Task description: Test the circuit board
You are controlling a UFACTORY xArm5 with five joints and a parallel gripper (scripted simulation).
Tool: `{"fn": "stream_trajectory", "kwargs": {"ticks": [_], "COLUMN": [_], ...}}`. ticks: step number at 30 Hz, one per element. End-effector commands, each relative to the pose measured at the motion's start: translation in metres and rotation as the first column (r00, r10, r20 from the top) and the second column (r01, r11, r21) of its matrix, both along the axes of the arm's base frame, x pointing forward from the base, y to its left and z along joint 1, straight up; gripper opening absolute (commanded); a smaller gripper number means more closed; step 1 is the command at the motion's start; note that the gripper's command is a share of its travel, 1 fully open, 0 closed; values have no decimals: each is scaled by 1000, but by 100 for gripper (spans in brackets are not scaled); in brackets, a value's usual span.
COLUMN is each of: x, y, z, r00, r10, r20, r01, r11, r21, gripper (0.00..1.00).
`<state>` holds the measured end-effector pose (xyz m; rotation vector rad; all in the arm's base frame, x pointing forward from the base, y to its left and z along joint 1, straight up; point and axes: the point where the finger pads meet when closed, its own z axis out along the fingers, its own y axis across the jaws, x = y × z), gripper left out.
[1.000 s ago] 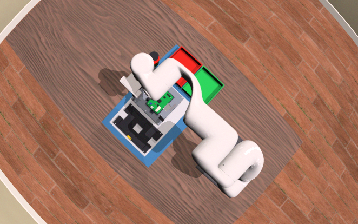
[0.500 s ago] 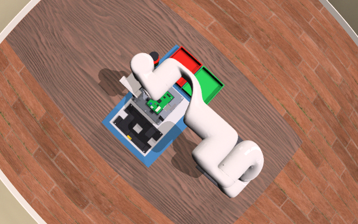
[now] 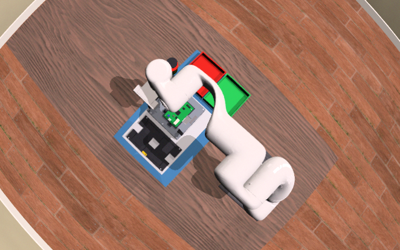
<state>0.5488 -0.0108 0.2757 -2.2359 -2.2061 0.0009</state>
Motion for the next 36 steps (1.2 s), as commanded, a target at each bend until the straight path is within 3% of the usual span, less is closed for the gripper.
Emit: {"fn": "stream_trajectory", "kwargs": {"ticks": [1, 21, 36], "x": [1, 2, 38], "y": [0, 0, 0], "z": [2, 2, 4], "r00": [1000, 1000, 1000], "r10": [0, 0, 0], "r20": [5, 5, 5], "r01": [0, 0, 0], "r11": [1000, 1000, 1000], "r21": [0, 0, 0], "gripper": [0, 0, 0]}}
